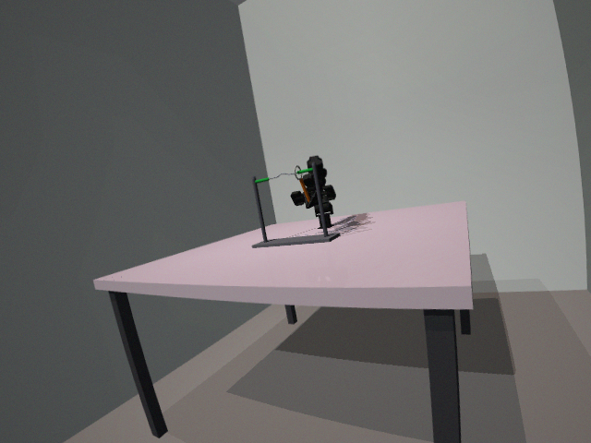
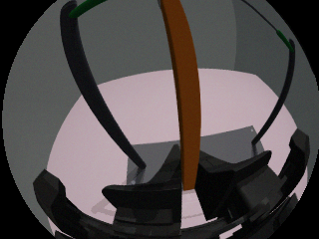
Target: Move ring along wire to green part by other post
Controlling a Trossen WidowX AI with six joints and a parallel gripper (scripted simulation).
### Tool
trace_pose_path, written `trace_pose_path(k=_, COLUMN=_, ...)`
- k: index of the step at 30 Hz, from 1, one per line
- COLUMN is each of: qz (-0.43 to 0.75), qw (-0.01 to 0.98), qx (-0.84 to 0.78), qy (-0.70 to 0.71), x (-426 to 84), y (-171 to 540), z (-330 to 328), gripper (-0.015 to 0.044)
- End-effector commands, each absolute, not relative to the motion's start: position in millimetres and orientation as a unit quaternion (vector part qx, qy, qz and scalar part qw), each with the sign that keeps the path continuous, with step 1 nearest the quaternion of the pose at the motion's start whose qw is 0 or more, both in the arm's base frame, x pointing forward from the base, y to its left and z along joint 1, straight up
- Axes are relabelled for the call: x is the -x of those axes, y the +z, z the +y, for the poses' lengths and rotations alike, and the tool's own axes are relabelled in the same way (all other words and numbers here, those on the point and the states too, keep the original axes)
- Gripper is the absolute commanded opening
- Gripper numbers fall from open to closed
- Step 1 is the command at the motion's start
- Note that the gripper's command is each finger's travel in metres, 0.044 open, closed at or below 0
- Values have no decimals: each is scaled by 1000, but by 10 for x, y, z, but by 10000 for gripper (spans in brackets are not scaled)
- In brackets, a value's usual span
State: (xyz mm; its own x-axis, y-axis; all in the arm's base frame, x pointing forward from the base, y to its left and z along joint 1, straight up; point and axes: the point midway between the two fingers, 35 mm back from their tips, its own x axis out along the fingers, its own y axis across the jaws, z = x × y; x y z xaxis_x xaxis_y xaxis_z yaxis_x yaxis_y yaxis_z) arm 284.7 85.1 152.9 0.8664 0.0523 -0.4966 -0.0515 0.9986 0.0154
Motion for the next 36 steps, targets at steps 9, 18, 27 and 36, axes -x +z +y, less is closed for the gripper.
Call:
trace_pose_path(k=9, qz=253, qw=967, qx=-4, qy=26, x=-2851, y=1529, z=977, gripper=-150)
trace_pose_path(k=18, qz=251, qw=968, qx=-4, qy=27, x=-2851, y=1505, z=1024, gripper=-150)
trace_pose_path(k=27, qz=251, qw=968, qx=-4, qy=27, x=-2852, y=1367, z=1027, gripper=-150)
trace_pose_path(k=36, qz=251, qw=968, qx=-4, qy=27, x=-2852, y=1357, z=1027, gripper=-150)
